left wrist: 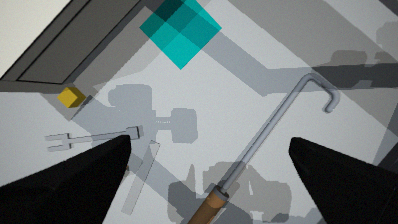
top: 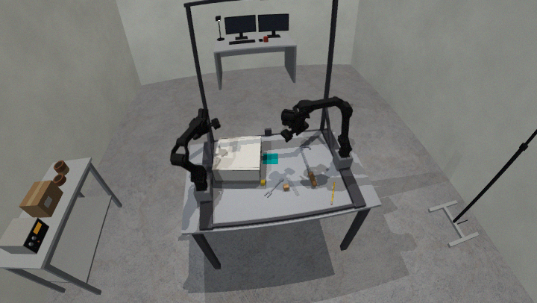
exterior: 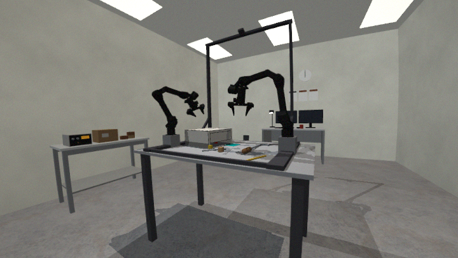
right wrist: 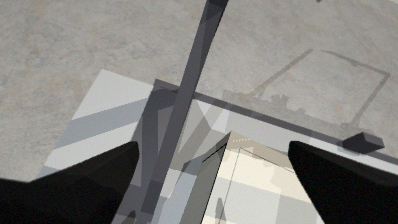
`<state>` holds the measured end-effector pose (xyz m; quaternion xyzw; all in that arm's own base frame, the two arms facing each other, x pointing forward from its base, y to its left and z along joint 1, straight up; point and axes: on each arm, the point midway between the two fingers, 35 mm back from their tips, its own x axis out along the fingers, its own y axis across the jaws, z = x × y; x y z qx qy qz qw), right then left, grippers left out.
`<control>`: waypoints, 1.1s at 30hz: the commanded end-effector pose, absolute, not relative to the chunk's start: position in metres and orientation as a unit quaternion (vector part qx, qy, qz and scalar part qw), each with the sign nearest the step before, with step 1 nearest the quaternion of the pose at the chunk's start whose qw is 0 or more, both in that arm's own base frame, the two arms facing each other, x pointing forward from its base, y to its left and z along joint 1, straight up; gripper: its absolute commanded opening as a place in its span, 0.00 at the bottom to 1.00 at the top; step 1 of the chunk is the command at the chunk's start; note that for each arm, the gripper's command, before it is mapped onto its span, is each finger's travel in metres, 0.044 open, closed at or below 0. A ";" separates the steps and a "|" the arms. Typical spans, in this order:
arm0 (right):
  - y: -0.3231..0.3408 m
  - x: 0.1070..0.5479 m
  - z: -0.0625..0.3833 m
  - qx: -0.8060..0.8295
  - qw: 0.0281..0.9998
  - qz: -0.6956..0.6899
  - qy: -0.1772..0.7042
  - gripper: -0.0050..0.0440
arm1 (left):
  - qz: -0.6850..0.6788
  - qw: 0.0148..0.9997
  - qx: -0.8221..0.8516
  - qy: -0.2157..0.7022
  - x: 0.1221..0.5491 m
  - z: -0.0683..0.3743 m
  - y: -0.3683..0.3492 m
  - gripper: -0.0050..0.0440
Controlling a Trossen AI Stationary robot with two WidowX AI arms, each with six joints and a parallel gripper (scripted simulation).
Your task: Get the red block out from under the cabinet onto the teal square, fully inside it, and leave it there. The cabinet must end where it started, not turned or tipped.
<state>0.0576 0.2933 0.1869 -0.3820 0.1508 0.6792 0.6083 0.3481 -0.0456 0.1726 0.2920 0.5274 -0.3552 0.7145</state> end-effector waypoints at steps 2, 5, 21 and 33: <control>0.280 0.092 0.188 -0.340 0.678 0.631 0.165 1.00 | -0.372 0.698 0.355 0.499 0.363 0.158 -0.056 1.00; 0.265 0.121 0.181 -0.302 0.731 0.583 0.184 1.00 | -0.381 0.683 0.401 0.477 0.375 0.147 -0.063 1.00; 0.178 0.211 0.156 -0.128 0.897 0.364 0.217 1.00 | -0.403 0.595 0.586 0.373 0.415 0.100 -0.102 1.00; 0.138 0.232 0.146 -0.061 0.936 0.275 0.210 1.00 | -0.395 0.490 0.726 0.277 0.438 0.062 -0.144 1.00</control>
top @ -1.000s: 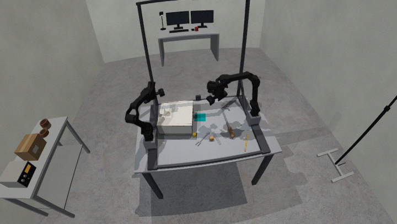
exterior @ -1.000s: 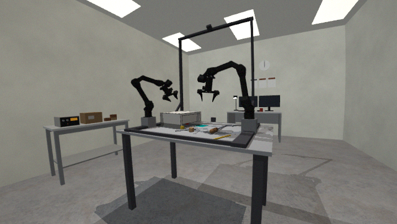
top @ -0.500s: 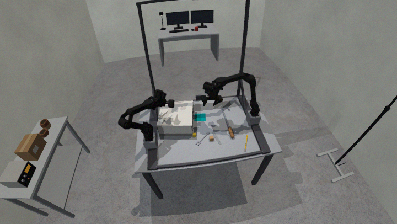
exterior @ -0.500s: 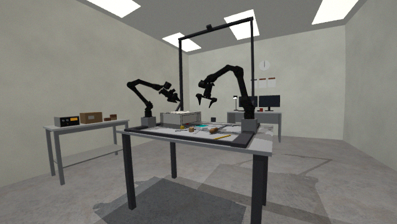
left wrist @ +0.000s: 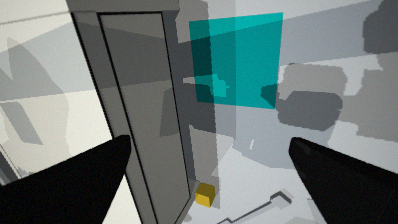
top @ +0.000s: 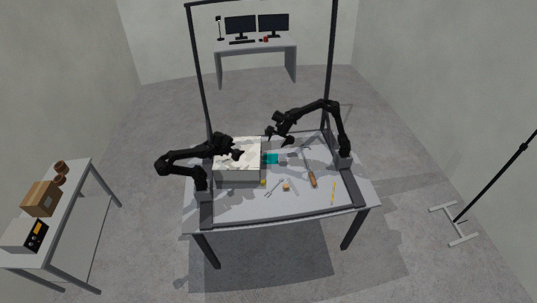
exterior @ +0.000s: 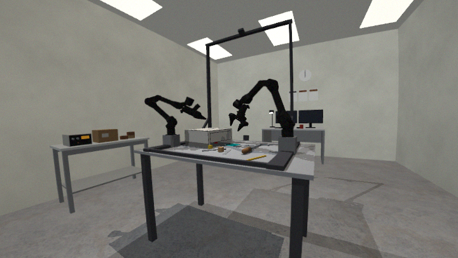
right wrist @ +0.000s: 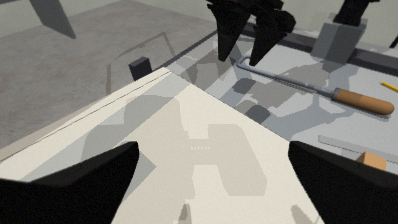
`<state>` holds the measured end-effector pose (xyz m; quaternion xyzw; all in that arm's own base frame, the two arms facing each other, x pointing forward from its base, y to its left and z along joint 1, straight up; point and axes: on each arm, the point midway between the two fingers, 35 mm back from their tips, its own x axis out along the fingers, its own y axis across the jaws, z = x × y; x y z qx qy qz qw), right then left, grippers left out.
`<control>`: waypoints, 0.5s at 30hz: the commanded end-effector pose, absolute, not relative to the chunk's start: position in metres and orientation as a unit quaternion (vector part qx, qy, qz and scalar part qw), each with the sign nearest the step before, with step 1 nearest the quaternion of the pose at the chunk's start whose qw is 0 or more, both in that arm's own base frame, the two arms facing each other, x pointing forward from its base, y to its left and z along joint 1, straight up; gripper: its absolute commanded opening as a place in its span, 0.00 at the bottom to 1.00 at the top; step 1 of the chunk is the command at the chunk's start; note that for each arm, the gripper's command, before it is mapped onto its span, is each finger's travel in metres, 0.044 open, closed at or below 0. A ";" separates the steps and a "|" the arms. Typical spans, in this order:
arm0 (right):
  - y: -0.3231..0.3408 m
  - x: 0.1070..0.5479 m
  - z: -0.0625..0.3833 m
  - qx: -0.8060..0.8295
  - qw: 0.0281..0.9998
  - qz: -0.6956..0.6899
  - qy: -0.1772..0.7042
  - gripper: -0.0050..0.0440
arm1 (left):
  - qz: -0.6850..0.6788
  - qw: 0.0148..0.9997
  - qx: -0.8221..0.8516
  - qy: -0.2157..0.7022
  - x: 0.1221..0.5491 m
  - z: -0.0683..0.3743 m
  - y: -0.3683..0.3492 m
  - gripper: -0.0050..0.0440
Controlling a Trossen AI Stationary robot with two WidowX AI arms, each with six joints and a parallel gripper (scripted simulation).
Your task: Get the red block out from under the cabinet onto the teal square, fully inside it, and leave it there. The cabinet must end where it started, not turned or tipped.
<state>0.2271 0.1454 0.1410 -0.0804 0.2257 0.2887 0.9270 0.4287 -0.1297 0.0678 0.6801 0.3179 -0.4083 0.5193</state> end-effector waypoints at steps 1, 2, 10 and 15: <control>0.137 0.232 0.146 -0.060 0.937 0.273 0.210 1.00 | -0.393 0.480 0.737 0.268 0.439 0.059 -0.148 1.00; 0.137 0.232 0.145 -0.060 0.937 0.273 0.211 1.00 | -0.391 0.468 0.748 0.260 0.440 0.054 -0.152 1.00; 0.137 0.233 0.147 -0.060 0.937 0.272 0.208 1.00 | -0.369 0.389 0.820 0.201 0.444 0.033 -0.181 1.00; 0.138 0.233 0.147 -0.060 0.937 0.273 0.208 1.00 | -0.352 0.342 0.854 0.170 0.443 0.022 -0.196 1.00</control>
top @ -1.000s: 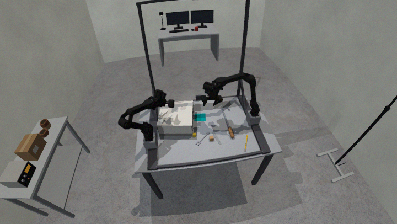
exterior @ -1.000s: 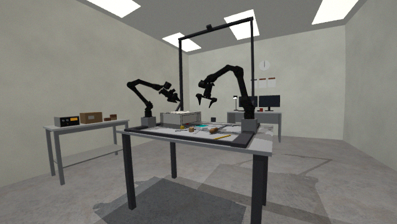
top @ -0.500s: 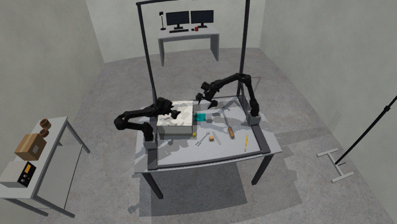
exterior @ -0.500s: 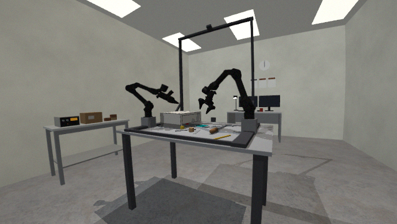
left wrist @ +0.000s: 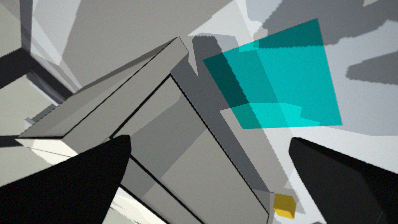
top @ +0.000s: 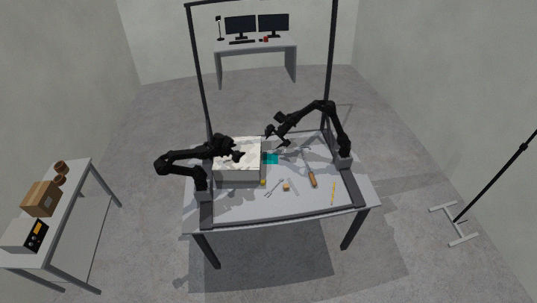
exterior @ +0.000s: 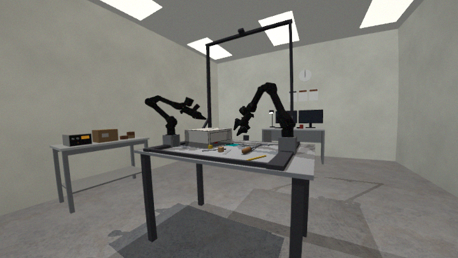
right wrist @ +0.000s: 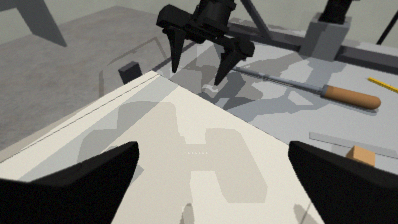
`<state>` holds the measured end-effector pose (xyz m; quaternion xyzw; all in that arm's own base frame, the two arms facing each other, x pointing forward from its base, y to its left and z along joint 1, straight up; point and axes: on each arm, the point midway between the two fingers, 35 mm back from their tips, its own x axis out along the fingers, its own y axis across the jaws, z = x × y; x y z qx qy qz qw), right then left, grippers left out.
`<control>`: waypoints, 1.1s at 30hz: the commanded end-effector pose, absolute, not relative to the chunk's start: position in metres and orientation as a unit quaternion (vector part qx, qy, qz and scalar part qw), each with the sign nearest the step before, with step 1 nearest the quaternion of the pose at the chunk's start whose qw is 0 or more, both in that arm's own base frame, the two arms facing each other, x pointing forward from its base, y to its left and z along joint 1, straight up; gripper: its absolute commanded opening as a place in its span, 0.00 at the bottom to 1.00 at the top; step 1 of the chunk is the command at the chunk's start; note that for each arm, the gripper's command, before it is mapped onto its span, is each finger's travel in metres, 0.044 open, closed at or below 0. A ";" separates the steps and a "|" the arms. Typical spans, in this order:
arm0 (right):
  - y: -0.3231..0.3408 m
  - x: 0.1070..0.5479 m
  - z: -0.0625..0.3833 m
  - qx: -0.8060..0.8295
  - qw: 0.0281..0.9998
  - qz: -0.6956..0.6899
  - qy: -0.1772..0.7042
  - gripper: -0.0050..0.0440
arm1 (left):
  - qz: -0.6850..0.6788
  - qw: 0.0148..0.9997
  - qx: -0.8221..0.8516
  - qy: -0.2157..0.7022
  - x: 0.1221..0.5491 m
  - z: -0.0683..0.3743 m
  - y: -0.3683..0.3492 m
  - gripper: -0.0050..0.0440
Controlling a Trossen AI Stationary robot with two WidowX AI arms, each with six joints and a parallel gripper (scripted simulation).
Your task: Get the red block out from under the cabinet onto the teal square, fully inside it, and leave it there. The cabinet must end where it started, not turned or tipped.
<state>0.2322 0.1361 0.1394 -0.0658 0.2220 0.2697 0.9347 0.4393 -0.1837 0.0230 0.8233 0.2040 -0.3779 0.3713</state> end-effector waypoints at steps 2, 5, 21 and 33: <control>0.138 0.233 0.147 -0.060 0.937 0.273 0.208 1.00 | -0.343 0.318 0.870 0.155 0.442 0.017 -0.204 1.00; 0.138 0.233 0.147 -0.061 0.937 0.273 0.208 1.00 | -0.321 0.290 0.890 0.143 0.443 0.011 -0.208 1.00; 0.138 0.233 0.149 -0.061 0.937 0.274 0.207 1.00 | -0.210 0.148 0.957 0.136 0.453 -0.009 -0.209 1.00; 0.138 0.233 0.149 -0.061 0.937 0.274 0.207 1.00 | -0.203 0.036 0.962 0.180 0.453 -0.037 -0.179 1.00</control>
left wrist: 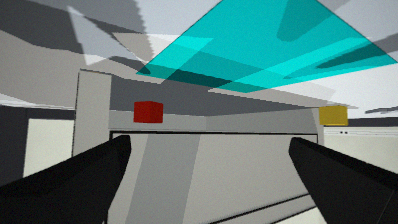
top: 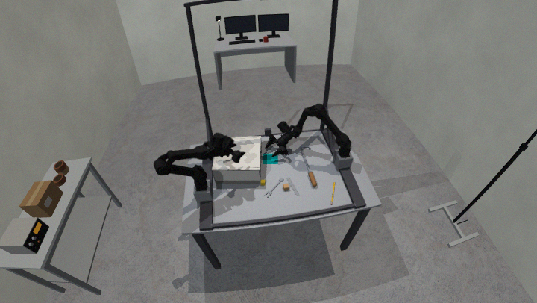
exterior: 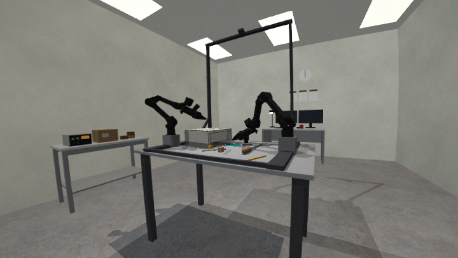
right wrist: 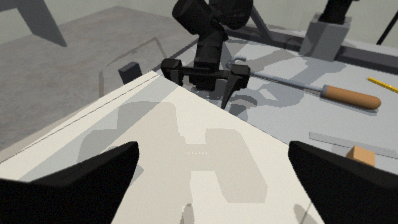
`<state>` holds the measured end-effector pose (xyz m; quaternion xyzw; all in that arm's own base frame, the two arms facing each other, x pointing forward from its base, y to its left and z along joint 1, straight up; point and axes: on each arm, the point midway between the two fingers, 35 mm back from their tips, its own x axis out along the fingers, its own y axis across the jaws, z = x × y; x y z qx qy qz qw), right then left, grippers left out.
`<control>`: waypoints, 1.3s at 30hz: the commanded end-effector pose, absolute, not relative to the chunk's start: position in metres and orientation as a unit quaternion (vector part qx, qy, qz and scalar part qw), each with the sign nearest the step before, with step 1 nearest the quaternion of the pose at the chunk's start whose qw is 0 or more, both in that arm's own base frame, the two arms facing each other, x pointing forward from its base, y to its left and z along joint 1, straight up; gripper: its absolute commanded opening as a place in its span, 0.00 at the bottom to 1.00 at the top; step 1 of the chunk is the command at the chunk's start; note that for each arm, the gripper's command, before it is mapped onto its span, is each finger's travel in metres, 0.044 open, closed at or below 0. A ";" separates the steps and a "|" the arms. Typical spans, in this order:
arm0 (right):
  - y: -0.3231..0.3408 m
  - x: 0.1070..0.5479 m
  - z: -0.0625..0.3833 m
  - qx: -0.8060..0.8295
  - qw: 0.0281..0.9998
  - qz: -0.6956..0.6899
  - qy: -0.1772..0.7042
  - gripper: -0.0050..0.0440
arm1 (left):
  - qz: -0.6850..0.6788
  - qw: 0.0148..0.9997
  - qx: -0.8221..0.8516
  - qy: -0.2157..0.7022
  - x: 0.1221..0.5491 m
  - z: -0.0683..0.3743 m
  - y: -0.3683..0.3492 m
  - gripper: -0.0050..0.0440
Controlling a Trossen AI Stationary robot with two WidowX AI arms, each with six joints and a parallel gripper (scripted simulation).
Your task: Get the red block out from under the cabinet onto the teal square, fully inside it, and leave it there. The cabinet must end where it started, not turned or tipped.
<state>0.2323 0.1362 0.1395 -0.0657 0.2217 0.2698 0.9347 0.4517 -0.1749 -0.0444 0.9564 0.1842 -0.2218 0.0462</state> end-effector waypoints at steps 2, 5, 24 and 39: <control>0.138 0.233 0.149 -0.061 0.937 0.274 0.207 1.00 | -0.201 0.039 0.962 0.179 0.455 -0.036 -0.180 1.00; 0.138 0.233 0.149 -0.061 0.937 0.274 0.207 1.00 | -0.198 0.042 0.963 0.180 0.456 -0.032 -0.180 1.00; 0.134 0.246 0.158 -0.055 0.943 0.256 0.204 1.00 | -0.202 0.065 0.957 0.199 0.451 -0.022 -0.169 0.71; 0.050 0.361 0.181 -0.016 0.975 0.079 0.208 1.00 | -0.251 0.154 0.909 0.295 0.409 -0.012 -0.109 0.62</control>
